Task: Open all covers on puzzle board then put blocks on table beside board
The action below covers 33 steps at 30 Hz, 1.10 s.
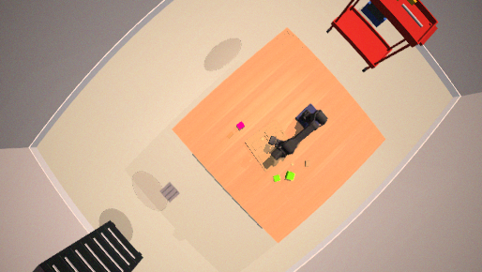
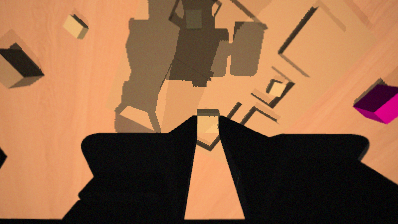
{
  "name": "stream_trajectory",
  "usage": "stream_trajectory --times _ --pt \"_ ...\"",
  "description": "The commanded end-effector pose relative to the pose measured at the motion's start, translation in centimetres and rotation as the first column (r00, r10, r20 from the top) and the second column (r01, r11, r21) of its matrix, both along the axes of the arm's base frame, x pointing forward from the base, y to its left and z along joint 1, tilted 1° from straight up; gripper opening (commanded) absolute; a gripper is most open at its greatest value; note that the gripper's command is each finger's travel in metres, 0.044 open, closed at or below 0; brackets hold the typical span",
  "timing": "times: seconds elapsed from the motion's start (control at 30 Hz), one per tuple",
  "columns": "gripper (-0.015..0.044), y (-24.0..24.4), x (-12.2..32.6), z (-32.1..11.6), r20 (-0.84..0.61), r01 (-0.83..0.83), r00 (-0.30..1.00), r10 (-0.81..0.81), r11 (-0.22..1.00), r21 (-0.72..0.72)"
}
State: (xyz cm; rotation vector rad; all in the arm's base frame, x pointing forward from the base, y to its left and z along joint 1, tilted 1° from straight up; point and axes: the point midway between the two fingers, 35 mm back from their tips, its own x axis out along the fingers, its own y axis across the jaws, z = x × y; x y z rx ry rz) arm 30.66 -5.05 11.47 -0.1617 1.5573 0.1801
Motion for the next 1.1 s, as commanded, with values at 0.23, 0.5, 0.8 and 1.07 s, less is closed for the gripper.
stream_trajectory --times 0.23,0.5,0.8,1.07 --pt "0.0080 3.9 1.1 0.2 0.001 0.003 1.000 -0.003 1.000 0.001" --pt "0.0080 6.9 1.5 0.2 0.001 0.003 1.000 -0.003 1.000 0.003" --pt "0.0080 10.3 1.6 0.3 0.001 0.003 1.000 -0.003 1.000 0.006" --pt "0.0080 13.3 1.4 0.4 0.001 0.003 1.000 -0.003 1.000 0.008"
